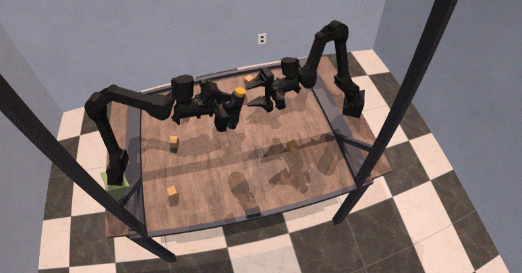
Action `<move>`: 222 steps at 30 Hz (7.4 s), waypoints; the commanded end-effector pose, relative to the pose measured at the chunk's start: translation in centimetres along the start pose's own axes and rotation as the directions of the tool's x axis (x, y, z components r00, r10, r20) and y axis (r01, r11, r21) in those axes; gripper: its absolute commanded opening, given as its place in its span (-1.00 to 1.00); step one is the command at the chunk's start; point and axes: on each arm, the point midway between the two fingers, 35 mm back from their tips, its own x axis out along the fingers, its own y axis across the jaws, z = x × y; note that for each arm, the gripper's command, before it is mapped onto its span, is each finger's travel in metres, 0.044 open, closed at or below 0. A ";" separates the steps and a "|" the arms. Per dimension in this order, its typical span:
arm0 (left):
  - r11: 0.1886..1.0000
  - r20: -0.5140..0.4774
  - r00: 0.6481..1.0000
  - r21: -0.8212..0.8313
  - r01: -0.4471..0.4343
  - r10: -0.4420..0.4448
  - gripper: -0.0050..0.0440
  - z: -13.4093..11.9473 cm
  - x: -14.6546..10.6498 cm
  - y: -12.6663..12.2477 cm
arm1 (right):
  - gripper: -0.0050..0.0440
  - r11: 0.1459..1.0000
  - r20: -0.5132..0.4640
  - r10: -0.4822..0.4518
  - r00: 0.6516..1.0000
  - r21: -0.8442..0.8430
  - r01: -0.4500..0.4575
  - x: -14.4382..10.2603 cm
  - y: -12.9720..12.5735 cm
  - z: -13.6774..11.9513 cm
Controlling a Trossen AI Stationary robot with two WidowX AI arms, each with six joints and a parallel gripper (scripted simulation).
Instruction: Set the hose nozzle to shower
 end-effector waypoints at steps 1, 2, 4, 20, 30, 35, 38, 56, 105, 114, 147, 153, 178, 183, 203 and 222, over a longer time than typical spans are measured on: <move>1.000 0.038 0.999 -0.007 -0.005 0.005 -0.10 1.5 -0.4 0.4 | 0.87 1.000 -0.001 -0.027 1.000 0.000 0.027 0.1 -1.1 -0.2; 1.000 0.038 0.999 -0.007 -0.005 0.005 -0.10 1.5 -0.4 0.4 | 0.87 1.000 -0.001 -0.027 1.000 0.000 0.027 0.1 -1.1 -0.2; 1.000 0.038 0.999 -0.007 -0.005 0.005 -0.10 1.5 -0.4 0.4 | 0.87 1.000 -0.001 -0.031 1.000 -0.001 0.031 0.1 -1.2 -0.2; 1.000 0.038 0.999 -0.007 -0.005 0.005 -0.10 1.5 -0.4 0.4 | 0.87 0.999 -0.002 -0.034 0.999 -0.002 0.034 1.4 -1.4 -0.2; 1.000 0.038 0.999 -0.007 -0.005 0.005 -0.10 1.5 -0.4 0.4 | 0.87 0.999 -0.004 -0.032 0.999 -0.003 0.032 2.8 -1.3 -0.2; 1.000 0.038 0.999 -0.007 -0.005 0.005 -0.10 1.5 -0.4 0.4 | 0.87 1.000 -0.006 -0.031 1.000 -0.004 0.031 3.3 -1.3 -0.3; 1.000 0.038 0.999 -0.007 -0.005 0.005 -0.10 1.5 -0.4 0.4 | 0.87 1.000 -0.007 -0.031 1.000 -0.005 0.031 3.8 -1.3 -0.3; 1.000 0.038 0.999 -0.007 -0.005 0.005 -0.10 1.5 -0.4 0.4 | 0.87 0.999 -0.009 -0.031 0.999 -0.006 0.031 6.2 -1.4 -0.3; 1.000 0.038 0.999 -0.007 -0.005 0.005 -0.10 1.5 -0.4 0.4 | -0.80 0.999 -0.012 -0.034 0.999 -0.008 0.034 10.2 -1.7 -0.4; 1.000 0.038 0.999 -0.007 -0.005 0.005 -0.10 1.5 -0.4 0.4 | -0.80 0.998 -0.013 0.066 0.998 -0.006 -0.066 10.2 -2.1 -0.5; 1.000 0.038 0.999 -0.007 -0.005 0.005 -0.10 1.5 -0.4 0.4 | 0.87 0.921 -0.014 0.389 0.921 0.006 -0.389 10.4 -3.2 -0.6; 1.000 0.038 0.999 -0.007 -0.005 0.005 -0.10 1.5 -0.4 0.4 | 0.87 0.921 -0.014 0.389 0.921 0.006 -0.389 10.4 -3.2 -0.6; 1.000 0.038 0.999 -0.007 -0.005 0.005 -0.10 1.5 -0.4 0.4 | 0.87 0.922 -0.014 0.387 0.922 0.006 -0.387 7.8 -4.3 -0.6; 1.000 0.038 0.999 -0.007 -0.005 0.005 -0.10 1.5 -0.4 0.4 | 0.87 0.922 -0.013 0.387 0.922 0.006 -0.387 7.3 -4.5 -0.6; 1.000 0.038 0.999 -0.007 -0.005 0.005 -0.10 1.5 -0.4 0.4 | 0.87 0.922 -0.013 0.388 0.922 0.006 -0.388 5.0 -5.5 -0.6; 1.000 0.038 0.999 -0.007 -0.005 0.005 -0.10 1.5 -0.4 0.4 | 0.87 0.921 -0.012 0.390 0.921 0.006 -0.390 2.8 -6.3 -0.6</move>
